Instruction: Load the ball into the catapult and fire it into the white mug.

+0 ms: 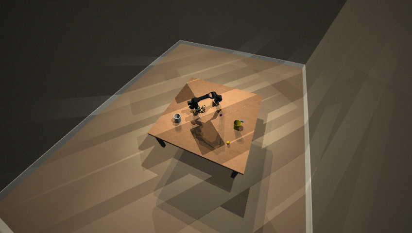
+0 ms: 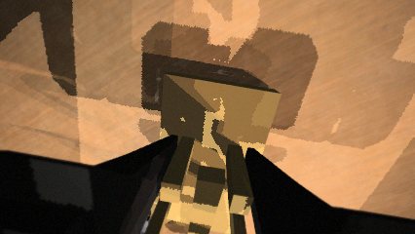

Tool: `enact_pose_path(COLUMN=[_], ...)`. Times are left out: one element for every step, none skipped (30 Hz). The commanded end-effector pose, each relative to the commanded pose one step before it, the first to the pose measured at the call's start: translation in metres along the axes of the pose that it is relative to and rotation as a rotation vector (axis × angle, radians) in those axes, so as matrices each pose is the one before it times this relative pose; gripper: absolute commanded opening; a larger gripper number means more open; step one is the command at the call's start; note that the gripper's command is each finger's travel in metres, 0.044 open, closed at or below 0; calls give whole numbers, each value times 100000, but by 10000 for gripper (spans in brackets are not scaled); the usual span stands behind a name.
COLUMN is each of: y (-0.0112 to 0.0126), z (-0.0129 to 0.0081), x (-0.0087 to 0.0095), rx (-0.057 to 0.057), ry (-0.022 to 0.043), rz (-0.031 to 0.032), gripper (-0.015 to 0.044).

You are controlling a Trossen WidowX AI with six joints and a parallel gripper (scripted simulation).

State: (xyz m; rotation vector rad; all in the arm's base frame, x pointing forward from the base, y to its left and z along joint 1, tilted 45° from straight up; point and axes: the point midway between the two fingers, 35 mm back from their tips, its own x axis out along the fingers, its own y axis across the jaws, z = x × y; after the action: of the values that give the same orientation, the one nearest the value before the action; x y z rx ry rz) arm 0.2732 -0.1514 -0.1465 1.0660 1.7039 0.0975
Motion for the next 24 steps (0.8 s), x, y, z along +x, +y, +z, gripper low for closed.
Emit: enact_pose_path(y=[10,0,0,0,0,0,0,0,0,0,-5,-14,-23,-30,-29,-27,-23,-14,-7,-2,0,0,-126,0], z=[19,0,0,0,0,0,0,0,0,0,39,105,139,112,35,-46,-125,-150,-113,-41,0,0,308,0], x=[-117,0,0,0,0,0,0,0,0,0,-219,-660,-1110,-1456,-1489,-1499,-1486,-1146,-687,-229,0,0,1569,0], rx=[-110,0,0,0,0,0,0,0,0,0,11,33,55,70,70,67,64,47,27,9,0,0,596,0], ry=[-21,0,0,0,0,0,0,0,0,0,-13,-34,-46,-39,-16,7,29,37,28,10,0,0,-898,0], rz=[-30,0,0,0,0,0,0,0,0,0,-14,-40,-60,-64,-47,-29,-10,5,9,4,0,0,476,0], gripper=[131,157,184,210,236,263,289,315,341,368,394,420,440,440,440,440,440,440,440,440,440,440,440,440])
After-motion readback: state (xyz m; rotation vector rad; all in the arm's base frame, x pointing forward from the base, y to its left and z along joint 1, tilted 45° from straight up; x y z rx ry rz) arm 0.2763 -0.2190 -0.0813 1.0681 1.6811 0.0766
